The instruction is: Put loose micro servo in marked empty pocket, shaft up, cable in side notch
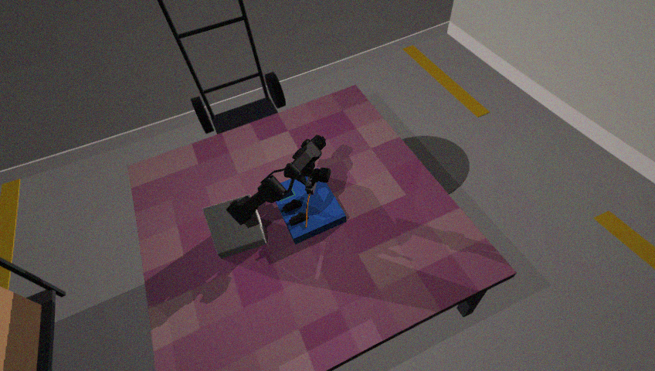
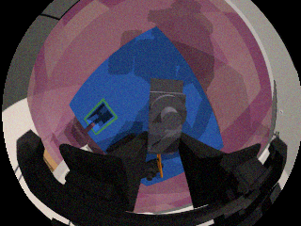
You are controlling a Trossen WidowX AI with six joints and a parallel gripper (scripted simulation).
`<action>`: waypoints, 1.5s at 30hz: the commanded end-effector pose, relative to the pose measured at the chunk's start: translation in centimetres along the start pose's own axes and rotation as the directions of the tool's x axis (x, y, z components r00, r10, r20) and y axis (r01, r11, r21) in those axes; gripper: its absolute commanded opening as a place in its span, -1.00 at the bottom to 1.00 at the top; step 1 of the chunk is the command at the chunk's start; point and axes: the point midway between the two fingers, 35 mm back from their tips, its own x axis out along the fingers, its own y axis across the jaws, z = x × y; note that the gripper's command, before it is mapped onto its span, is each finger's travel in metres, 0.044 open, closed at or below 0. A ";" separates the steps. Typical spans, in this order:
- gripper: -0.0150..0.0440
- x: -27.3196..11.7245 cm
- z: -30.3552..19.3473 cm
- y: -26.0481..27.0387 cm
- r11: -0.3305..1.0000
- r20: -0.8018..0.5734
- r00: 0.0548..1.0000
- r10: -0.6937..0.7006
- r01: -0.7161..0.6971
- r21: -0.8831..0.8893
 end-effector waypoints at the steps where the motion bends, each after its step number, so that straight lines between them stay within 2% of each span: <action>1: -0.49 -0.3 -0.1 0.1 1.000 0.011 1.000 -0.003 0.003 0.009; 45: -0.49 -0.3 -1.5 0.8 1.000 0.010 1.000 -0.002 0.002 0.008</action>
